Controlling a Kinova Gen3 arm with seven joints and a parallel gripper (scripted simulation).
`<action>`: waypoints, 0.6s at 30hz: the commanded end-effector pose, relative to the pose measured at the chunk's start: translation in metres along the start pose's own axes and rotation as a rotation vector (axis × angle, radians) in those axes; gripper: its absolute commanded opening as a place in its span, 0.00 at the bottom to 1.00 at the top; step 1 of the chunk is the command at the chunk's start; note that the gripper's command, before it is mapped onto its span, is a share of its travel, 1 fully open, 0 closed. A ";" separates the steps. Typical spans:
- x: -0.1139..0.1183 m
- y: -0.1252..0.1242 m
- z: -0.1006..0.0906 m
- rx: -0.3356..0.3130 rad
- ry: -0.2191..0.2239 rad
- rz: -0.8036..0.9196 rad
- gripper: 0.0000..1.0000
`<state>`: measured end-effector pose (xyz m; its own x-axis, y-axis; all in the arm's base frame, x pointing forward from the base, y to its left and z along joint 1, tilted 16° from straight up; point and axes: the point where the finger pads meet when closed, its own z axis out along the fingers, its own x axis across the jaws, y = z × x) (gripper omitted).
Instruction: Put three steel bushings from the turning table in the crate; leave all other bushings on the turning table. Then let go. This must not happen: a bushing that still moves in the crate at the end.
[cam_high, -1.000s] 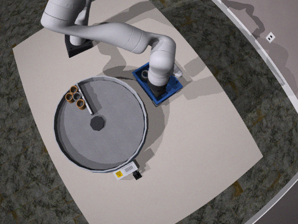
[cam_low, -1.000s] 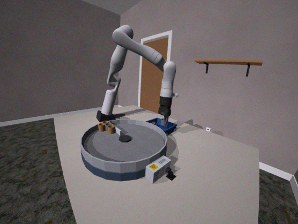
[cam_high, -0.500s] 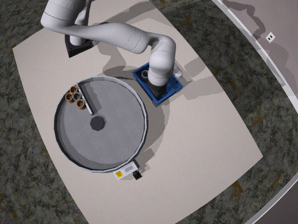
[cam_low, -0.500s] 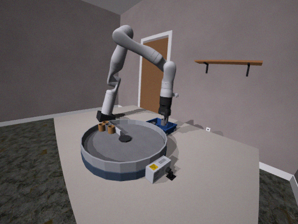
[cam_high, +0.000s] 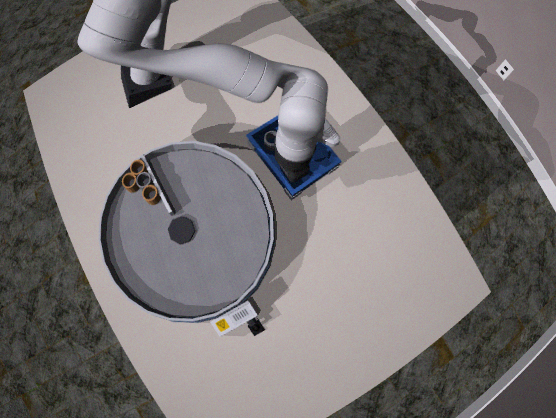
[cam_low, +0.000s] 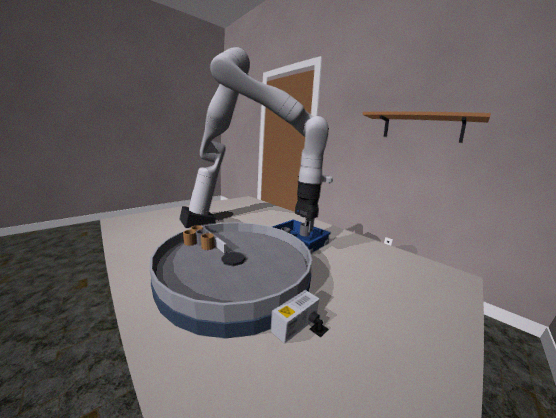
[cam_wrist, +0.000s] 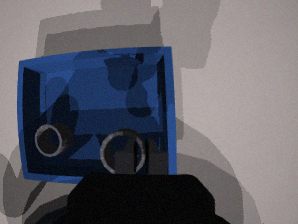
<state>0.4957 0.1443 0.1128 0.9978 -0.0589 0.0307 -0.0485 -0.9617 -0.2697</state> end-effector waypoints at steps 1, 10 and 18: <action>0.002 0.000 0.001 0.000 0.006 0.003 0.00; 0.001 0.000 0.008 0.000 0.003 0.001 0.00; 0.001 0.000 0.008 0.000 0.003 0.001 0.00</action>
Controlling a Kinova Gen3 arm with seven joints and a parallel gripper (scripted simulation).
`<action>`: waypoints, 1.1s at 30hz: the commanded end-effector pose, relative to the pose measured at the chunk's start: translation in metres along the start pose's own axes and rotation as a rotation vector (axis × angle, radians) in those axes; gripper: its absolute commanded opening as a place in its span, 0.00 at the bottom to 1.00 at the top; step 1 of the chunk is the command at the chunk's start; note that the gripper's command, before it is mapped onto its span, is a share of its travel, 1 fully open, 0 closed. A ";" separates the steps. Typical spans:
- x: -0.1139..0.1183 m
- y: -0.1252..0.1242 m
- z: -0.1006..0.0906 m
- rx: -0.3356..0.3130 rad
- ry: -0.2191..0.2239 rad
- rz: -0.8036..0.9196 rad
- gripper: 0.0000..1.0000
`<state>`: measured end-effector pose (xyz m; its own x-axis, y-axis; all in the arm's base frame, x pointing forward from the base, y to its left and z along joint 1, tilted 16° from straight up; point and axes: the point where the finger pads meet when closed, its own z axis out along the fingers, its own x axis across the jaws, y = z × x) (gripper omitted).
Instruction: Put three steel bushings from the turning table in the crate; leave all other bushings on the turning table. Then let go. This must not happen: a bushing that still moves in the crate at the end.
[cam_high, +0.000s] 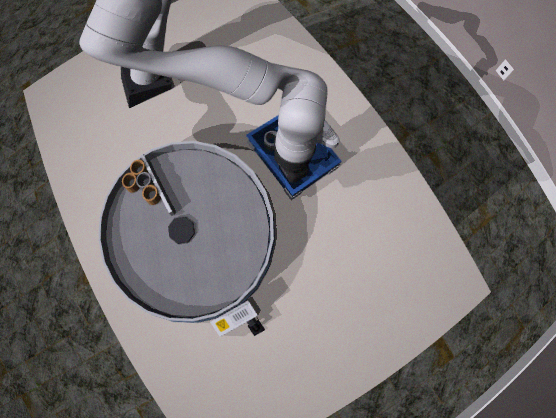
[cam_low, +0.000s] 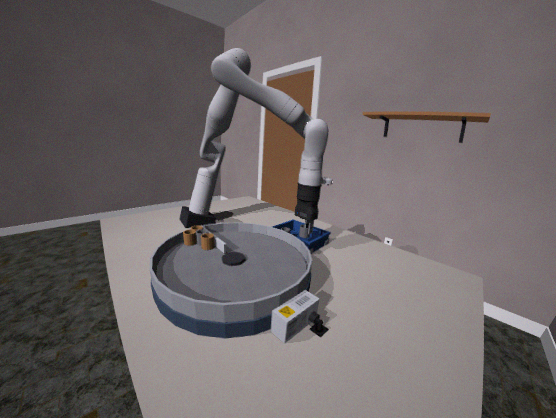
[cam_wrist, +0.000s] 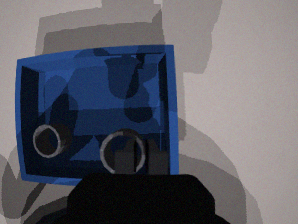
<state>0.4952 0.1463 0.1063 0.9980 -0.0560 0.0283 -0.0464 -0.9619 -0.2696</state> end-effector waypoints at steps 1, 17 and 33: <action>0.002 0.000 0.001 0.000 0.006 0.003 0.00; 0.001 0.000 0.008 0.000 0.003 0.001 0.00; 0.000 0.000 0.015 0.000 0.000 -0.001 0.00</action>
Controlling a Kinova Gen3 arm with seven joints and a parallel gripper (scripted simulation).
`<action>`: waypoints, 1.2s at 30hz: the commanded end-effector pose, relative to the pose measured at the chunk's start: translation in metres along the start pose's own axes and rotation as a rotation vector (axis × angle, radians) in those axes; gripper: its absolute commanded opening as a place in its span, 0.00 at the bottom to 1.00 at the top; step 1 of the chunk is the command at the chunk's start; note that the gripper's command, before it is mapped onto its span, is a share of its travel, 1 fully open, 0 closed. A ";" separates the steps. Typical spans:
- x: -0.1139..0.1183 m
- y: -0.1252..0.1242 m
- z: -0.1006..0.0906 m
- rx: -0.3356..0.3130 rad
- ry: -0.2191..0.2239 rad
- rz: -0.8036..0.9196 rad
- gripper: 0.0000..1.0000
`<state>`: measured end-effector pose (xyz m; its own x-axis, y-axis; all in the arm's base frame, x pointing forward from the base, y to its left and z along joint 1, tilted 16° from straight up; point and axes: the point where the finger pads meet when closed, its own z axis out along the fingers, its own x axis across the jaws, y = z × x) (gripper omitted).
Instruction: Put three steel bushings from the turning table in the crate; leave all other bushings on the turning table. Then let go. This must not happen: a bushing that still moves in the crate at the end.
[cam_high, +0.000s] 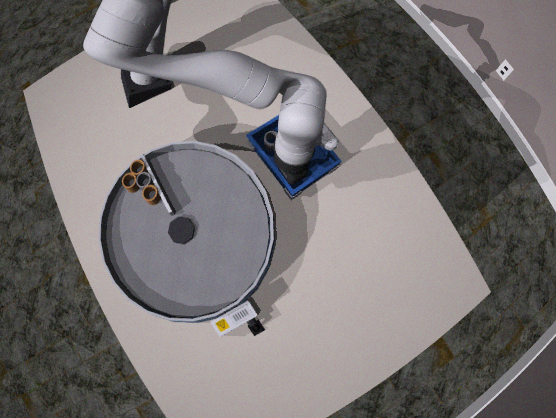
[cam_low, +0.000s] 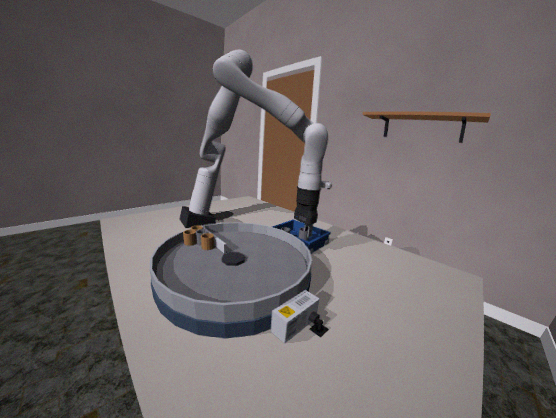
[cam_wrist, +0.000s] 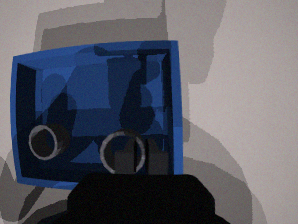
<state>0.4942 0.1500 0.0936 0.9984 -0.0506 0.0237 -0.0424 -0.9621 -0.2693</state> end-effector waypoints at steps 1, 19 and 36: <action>0.002 0.000 0.001 0.000 0.006 0.003 0.00; 0.001 0.000 0.008 0.000 0.003 0.001 0.00; 0.000 0.000 0.015 0.000 0.000 -0.001 0.00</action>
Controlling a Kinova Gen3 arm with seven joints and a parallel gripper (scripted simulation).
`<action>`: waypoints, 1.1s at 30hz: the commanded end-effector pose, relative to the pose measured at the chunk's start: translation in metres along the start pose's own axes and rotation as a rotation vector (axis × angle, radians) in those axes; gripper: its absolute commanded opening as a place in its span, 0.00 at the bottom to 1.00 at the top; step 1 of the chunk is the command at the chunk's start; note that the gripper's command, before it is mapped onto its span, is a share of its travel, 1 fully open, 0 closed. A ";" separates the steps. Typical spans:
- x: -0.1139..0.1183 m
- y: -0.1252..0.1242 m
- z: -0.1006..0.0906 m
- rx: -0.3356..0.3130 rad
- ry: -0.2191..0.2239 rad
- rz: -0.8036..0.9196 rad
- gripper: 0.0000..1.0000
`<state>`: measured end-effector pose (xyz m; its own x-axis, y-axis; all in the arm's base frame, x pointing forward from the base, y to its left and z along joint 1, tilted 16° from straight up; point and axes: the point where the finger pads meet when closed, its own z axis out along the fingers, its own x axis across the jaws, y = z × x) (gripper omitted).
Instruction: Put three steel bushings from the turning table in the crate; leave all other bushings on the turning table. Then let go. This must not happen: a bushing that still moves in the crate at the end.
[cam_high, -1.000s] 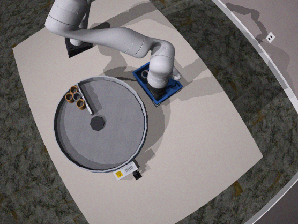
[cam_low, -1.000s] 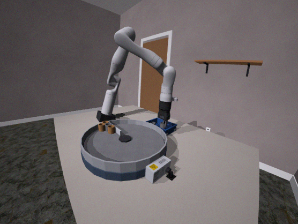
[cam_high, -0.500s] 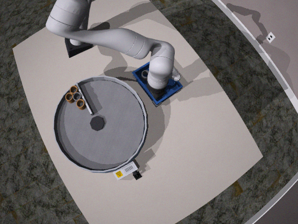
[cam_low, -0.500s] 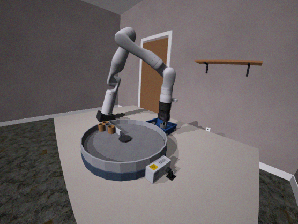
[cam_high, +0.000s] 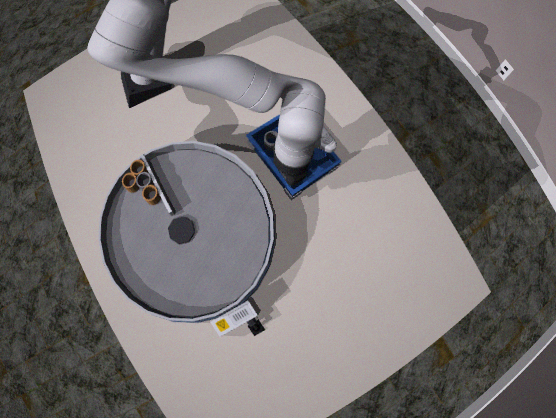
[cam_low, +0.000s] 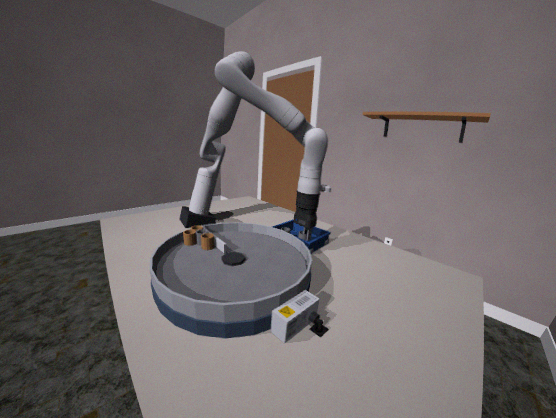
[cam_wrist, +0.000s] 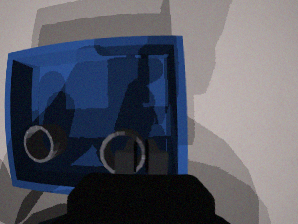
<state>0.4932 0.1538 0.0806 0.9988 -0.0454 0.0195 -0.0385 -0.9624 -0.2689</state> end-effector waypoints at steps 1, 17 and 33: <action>0.002 0.000 0.001 0.000 0.005 0.003 0.00; 0.004 0.000 0.005 0.000 0.013 0.008 0.00; 0.006 0.000 0.010 0.000 0.020 0.013 0.00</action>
<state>0.4981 0.1556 0.0717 0.9979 -0.0582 0.0297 -0.0481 -0.9617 -0.2699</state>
